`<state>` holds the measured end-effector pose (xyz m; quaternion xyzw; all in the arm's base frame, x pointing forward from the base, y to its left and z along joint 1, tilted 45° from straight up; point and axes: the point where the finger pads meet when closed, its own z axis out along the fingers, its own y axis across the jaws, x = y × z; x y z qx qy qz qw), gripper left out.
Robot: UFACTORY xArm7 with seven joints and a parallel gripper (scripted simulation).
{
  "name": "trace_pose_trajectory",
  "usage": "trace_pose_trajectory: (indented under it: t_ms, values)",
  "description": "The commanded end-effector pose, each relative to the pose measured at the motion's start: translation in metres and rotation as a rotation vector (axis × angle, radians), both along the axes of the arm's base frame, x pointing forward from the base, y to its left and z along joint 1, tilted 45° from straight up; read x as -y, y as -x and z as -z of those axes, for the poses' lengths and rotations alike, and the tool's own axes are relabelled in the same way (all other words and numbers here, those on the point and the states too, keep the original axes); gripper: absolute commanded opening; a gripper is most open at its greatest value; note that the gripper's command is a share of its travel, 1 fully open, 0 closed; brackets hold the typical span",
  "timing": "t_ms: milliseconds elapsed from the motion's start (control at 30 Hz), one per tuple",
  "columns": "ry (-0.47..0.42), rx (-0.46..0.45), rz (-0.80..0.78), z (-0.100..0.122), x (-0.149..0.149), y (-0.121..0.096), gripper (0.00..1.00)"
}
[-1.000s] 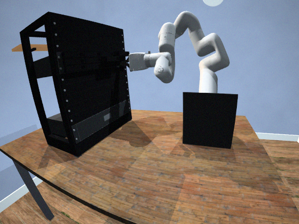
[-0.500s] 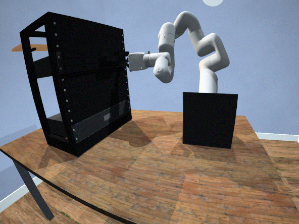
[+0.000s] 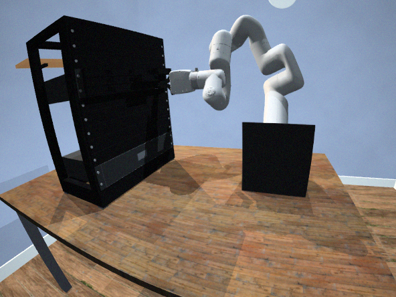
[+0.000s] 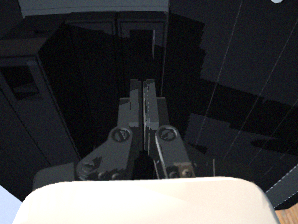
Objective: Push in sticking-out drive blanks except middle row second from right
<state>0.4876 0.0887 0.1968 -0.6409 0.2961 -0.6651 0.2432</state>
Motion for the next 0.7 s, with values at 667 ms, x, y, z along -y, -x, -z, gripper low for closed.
trace_pose_trajectory:
  t_ms: [667]
  values:
    - [-0.002,0.001,-0.002,-0.0005,-0.0011,-0.0031,0.0]
